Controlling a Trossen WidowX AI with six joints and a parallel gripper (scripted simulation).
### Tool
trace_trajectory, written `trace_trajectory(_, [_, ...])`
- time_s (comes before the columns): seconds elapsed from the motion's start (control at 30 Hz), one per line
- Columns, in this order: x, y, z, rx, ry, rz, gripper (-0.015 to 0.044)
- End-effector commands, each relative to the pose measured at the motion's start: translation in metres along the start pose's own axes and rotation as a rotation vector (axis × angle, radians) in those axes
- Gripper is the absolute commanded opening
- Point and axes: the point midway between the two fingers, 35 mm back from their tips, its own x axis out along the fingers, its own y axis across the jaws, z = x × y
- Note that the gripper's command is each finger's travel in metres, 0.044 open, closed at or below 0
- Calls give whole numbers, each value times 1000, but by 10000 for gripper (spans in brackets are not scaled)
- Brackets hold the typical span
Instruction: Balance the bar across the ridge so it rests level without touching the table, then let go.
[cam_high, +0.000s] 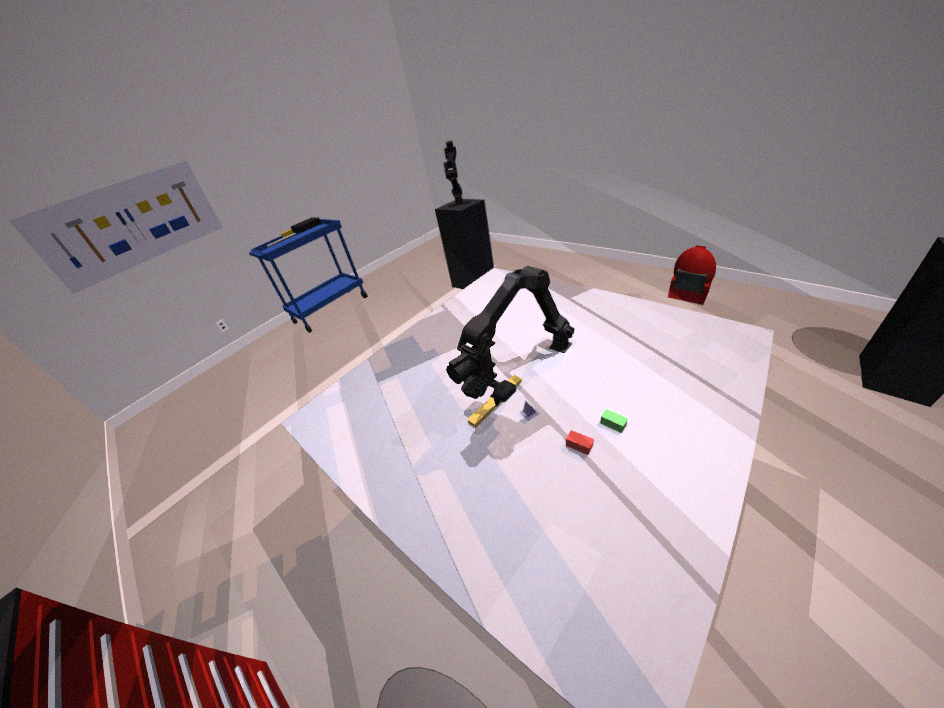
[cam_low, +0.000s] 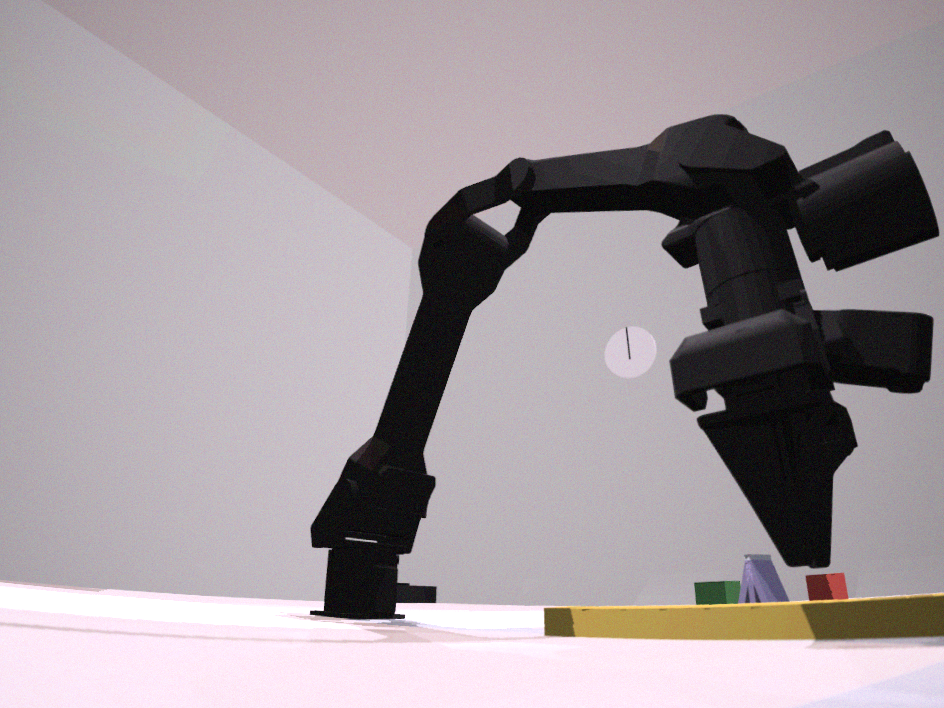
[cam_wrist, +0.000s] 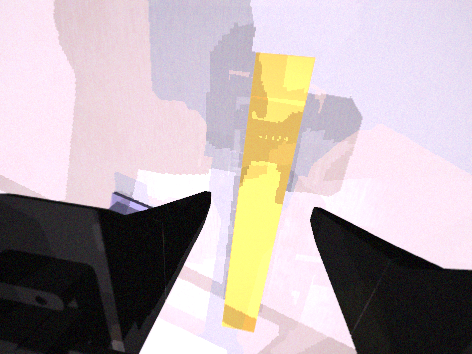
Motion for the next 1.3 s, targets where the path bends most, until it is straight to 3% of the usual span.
trace_trajectory(0.0, [8, -1, -2, 4, 8, -4, 315])
trace_trajectory(0.97, [27, -1, -2, 4, 8, -4, 315])
trace_trajectory(1.2, [26, 0, -2, 2, 7, 1, 131])
trace_trajectory(1.27, [26, 0, -2, 2, 7, 1, 118])
